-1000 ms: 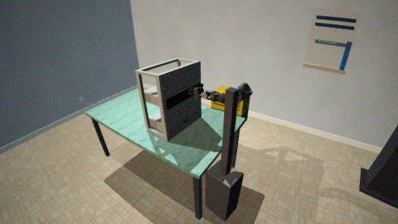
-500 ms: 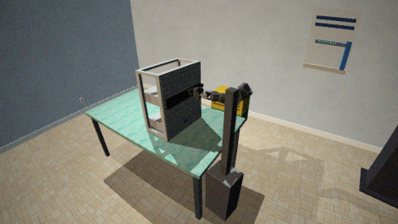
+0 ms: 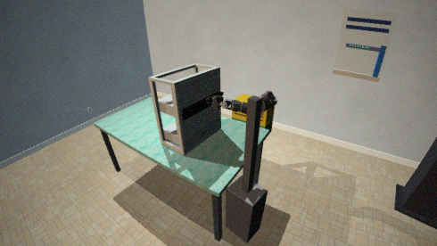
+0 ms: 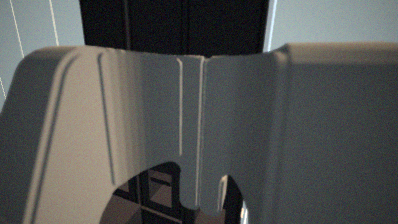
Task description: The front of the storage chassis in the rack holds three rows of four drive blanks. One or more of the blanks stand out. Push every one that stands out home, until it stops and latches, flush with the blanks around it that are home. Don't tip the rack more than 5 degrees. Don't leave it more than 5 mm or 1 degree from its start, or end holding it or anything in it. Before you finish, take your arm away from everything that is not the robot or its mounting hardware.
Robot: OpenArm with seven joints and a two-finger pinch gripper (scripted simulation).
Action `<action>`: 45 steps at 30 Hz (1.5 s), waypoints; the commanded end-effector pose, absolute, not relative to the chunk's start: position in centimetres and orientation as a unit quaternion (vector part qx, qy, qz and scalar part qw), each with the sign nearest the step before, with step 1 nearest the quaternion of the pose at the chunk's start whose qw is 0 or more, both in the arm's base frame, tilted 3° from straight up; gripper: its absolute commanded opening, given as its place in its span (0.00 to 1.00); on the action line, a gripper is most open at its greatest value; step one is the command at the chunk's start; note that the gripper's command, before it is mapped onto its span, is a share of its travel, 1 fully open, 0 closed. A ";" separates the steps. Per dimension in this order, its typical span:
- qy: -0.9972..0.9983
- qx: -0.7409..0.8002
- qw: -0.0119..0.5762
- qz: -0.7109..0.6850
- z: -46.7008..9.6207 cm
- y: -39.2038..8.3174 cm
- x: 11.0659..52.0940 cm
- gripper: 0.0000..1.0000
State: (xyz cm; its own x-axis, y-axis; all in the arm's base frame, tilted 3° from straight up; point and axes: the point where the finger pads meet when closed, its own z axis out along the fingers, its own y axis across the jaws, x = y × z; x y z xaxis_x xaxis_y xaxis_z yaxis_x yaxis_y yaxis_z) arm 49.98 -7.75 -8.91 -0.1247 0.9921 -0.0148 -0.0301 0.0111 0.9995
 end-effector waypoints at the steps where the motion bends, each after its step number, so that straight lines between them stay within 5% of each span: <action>1: 0.521 0.454 0.481 0.539 -8.1 -7.8 50.2 0.00; 45: 0.521 0.454 0.481 0.539 -7.9 -7.7 50.6 0.00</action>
